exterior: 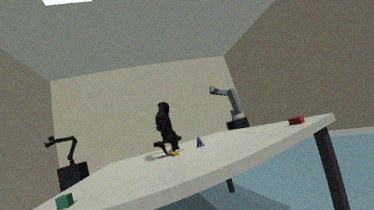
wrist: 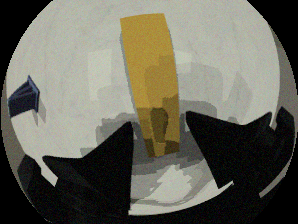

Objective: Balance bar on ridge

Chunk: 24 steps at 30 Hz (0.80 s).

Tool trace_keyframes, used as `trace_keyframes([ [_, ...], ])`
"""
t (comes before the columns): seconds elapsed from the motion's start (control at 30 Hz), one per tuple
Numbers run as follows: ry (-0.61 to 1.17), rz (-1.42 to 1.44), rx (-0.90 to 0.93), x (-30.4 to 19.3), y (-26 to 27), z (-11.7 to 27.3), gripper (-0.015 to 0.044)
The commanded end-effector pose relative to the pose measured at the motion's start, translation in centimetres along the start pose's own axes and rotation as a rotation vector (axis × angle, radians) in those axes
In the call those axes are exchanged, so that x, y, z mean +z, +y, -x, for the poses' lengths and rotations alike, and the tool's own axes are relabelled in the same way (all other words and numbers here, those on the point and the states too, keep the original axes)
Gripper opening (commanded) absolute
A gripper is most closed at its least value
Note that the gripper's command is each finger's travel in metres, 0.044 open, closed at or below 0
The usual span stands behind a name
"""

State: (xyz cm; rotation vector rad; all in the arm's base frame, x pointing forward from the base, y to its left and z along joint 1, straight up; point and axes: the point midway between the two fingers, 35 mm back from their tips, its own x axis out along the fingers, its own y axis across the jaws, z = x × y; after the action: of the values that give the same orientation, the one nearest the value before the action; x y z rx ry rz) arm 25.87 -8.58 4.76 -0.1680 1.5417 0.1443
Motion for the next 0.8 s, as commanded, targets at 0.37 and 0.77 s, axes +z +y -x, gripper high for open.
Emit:
trace_keyframes([
  [0.37,0.0,0.0,0.001,0.1,0.0,0.4,0.0032],
  [0.77,-0.001,0.001,0.001,0.5,-0.3,3.3,0.0],
])
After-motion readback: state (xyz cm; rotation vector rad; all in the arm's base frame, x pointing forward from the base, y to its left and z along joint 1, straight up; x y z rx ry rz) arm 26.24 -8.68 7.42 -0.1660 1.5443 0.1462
